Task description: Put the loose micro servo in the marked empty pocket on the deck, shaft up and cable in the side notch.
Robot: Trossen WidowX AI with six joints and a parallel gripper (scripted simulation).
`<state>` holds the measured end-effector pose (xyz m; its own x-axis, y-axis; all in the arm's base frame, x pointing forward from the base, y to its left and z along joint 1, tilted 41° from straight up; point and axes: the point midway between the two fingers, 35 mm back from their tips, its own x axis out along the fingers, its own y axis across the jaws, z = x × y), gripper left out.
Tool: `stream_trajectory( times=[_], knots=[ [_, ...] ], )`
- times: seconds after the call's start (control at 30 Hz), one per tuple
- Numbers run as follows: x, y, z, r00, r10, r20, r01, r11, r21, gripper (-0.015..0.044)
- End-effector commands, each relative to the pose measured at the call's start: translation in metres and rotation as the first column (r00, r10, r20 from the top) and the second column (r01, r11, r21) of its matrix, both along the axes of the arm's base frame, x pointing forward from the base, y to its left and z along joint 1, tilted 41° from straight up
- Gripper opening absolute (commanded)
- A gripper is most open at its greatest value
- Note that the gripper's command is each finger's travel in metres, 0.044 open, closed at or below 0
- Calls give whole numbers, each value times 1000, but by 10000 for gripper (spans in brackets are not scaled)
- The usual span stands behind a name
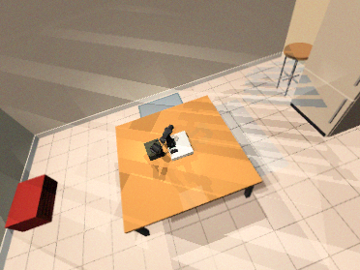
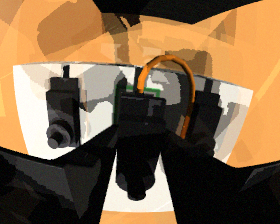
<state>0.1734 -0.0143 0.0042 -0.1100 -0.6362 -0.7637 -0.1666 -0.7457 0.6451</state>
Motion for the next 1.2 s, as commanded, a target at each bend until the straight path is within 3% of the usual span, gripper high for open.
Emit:
stream_trajectory(
  times=[0.0,1.17],
  knots=[
    [-1,-3,-3,1000,8,-4,-8,1000,-5,0],
    [-5,-25,-28,1000,8,-4,-8,1000,-6,0]
  ],
)
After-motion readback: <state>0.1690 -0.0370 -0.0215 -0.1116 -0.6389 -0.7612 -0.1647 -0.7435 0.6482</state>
